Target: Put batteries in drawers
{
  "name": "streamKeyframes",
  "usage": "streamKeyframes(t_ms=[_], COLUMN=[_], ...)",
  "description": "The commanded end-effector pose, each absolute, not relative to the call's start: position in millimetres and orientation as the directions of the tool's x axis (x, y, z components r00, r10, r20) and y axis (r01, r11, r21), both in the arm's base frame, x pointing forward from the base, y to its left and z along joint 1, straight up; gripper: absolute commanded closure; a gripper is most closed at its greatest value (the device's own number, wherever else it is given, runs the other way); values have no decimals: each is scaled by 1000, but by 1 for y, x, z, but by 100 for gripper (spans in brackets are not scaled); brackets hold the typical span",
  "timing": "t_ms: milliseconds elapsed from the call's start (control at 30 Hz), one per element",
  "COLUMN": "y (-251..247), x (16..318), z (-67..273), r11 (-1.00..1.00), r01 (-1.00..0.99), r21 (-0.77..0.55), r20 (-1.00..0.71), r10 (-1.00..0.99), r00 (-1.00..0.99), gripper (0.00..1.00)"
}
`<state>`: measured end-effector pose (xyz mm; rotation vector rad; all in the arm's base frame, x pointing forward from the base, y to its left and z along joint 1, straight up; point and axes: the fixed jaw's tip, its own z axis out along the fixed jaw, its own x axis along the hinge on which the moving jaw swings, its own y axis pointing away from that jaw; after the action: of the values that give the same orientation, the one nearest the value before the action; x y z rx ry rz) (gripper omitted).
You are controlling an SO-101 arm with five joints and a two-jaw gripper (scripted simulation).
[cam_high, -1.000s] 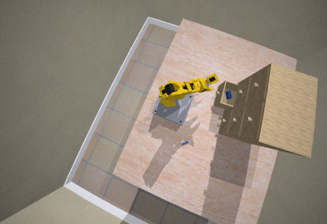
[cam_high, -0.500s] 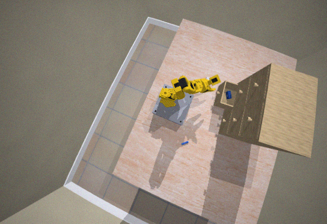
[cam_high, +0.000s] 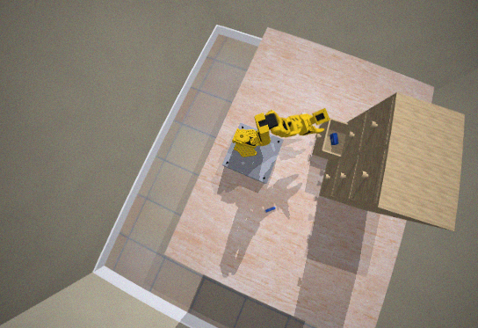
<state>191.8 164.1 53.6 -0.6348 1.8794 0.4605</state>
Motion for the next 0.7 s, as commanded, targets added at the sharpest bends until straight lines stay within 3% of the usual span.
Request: streamKeyframes(t_ms=[0, 267, 667], y=[163, 164, 151], x=[197, 204, 186], z=[53, 36, 0], r11=[792, 800, 800], r01=[-611, -600, -599], r21=[16, 13, 13], r20=[-932, -947, -932], r10=[-209, -183, -208], r00=[-295, -265, -297], gripper=[79, 79, 79])
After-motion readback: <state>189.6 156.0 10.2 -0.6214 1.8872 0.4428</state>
